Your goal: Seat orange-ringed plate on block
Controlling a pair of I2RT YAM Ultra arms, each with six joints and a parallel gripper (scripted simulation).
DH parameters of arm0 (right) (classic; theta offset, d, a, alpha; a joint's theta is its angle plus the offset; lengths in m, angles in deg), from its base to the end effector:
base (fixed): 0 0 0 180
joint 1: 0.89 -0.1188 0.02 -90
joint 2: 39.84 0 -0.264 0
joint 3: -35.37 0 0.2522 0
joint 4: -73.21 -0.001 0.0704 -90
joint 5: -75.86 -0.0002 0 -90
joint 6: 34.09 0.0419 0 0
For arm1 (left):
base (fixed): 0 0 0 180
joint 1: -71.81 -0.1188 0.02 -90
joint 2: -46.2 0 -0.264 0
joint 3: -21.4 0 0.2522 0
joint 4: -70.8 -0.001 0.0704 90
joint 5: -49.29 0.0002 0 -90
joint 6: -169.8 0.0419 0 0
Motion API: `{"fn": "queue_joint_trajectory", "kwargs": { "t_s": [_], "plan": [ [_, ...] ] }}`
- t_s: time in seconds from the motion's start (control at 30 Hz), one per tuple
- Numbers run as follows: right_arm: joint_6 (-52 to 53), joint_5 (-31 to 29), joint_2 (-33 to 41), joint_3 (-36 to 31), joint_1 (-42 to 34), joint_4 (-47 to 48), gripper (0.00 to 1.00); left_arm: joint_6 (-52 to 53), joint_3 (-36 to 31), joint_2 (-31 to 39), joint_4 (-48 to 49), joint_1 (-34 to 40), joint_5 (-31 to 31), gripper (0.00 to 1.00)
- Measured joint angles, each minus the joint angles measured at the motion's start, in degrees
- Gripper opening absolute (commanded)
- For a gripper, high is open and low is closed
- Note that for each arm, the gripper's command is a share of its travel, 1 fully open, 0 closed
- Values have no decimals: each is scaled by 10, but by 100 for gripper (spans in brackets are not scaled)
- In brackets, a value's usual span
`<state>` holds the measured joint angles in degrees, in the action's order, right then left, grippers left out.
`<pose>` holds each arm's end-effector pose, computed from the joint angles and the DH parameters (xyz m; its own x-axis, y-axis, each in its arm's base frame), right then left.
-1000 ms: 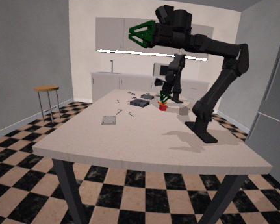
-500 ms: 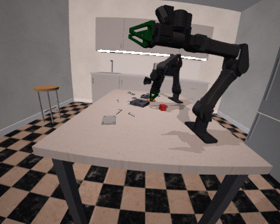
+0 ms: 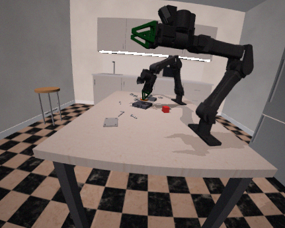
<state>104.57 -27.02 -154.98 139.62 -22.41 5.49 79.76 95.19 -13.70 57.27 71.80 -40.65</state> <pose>0.3767 0.1396 0.2011 -0.8401 0.4555 -0.2945 0.4756 0.8797 0.0039 0.2447 0.0010 0.4082 0.0063 -0.0007 -1.0000 0.0009 1.0000 -0.0007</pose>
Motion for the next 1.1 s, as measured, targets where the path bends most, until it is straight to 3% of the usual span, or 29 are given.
{"fn": "queue_joint_trajectory", "kwargs": {
  "t_s": [1.1],
  "plan": [
    [-13, 2, -12, -14, 19, 30, 0, 0, 0, 0, 0, 0, 0, 77]
  ]
}}
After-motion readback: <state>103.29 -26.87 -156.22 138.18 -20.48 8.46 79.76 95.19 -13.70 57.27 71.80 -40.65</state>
